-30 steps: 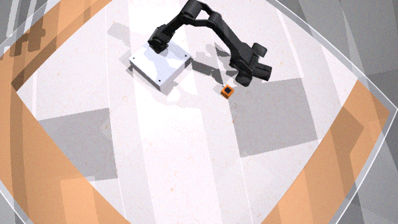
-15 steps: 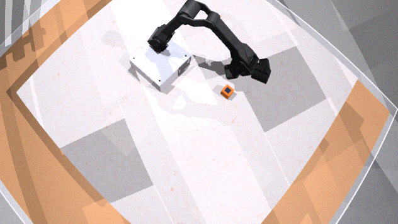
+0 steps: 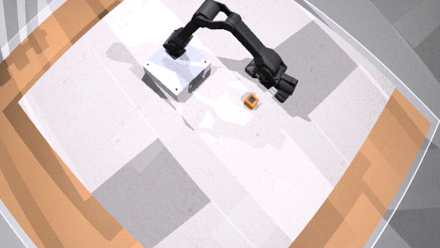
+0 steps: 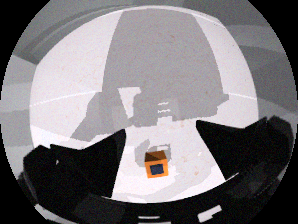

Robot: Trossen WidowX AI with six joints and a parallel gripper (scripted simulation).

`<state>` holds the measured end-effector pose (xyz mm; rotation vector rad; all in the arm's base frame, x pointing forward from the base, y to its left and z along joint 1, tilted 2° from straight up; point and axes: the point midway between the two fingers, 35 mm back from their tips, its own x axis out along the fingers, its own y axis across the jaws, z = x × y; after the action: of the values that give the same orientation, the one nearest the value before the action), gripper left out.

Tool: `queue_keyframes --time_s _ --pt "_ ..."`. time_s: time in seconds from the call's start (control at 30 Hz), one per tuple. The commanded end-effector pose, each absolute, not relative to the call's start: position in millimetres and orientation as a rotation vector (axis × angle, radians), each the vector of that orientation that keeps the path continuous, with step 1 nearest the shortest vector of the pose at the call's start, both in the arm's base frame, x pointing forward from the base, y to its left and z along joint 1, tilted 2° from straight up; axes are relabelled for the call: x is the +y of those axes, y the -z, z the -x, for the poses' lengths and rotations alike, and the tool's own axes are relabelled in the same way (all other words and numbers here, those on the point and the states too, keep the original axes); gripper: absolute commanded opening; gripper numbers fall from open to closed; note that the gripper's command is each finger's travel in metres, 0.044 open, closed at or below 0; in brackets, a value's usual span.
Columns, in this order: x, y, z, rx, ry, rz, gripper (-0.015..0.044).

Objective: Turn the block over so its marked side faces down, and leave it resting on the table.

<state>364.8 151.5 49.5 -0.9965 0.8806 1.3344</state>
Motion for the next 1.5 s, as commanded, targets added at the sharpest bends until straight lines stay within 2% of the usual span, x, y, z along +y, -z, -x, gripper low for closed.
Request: queue_keyframes --time_s 0.0,0.4,1.03,1.17,1.47 --pt "103.8 -69.6 -364.2 1.385 -0.628 0.440 0.0440" --pt "77.3 -79.0 -357.7 1.530 -0.076 0.028 0.0440" --pt "76.6 -78.9 -355.5 1.530 -0.076 0.028 0.0440" --pt "77.6 -46.6 -356.8 1.530 -0.076 0.028 0.0440" --pt "78.3 -28.8 -357.3 1.530 -0.076 0.028 0.0440"
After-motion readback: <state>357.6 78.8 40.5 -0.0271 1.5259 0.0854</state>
